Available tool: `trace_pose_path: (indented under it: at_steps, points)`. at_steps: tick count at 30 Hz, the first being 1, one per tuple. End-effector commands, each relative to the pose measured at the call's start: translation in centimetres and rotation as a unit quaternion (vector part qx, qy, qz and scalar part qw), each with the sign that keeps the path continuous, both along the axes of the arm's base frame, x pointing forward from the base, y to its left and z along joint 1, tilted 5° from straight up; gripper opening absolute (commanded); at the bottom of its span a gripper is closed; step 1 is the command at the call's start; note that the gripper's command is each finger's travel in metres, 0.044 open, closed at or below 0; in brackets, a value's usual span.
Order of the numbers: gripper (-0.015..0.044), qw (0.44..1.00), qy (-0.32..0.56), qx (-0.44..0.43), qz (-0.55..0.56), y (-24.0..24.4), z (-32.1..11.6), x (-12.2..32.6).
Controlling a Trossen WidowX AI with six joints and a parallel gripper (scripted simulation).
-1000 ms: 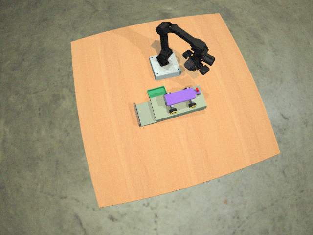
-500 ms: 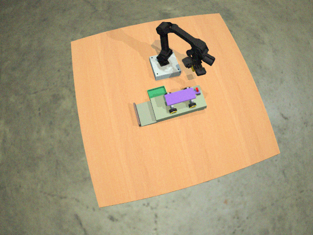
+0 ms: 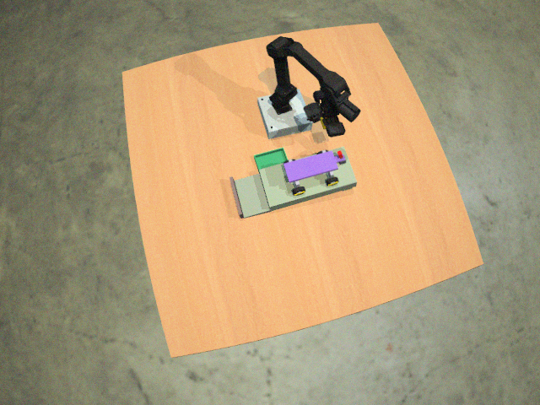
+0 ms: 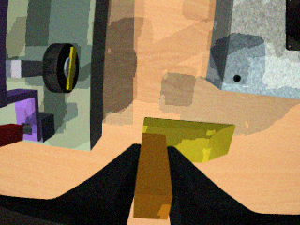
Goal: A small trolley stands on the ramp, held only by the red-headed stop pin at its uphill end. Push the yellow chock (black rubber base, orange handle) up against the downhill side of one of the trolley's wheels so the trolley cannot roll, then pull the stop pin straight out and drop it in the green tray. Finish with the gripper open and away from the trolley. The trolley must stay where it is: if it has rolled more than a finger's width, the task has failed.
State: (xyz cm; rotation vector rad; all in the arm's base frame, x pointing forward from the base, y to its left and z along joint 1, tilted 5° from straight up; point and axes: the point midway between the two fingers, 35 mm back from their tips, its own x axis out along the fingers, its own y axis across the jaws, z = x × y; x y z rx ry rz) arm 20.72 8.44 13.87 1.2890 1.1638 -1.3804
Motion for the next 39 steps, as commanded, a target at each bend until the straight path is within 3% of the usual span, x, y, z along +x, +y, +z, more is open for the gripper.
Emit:
trace_pose_path:
  at_steps: [1, 39]
  points:
    - [0.0000, 1.000, 0.002, -0.003, 0.001, -1.3, -0.1, 0.0]
    - [0.0000, 1.000, 0.002, -0.009, 0.001, -15.2, -0.7, 1.1]
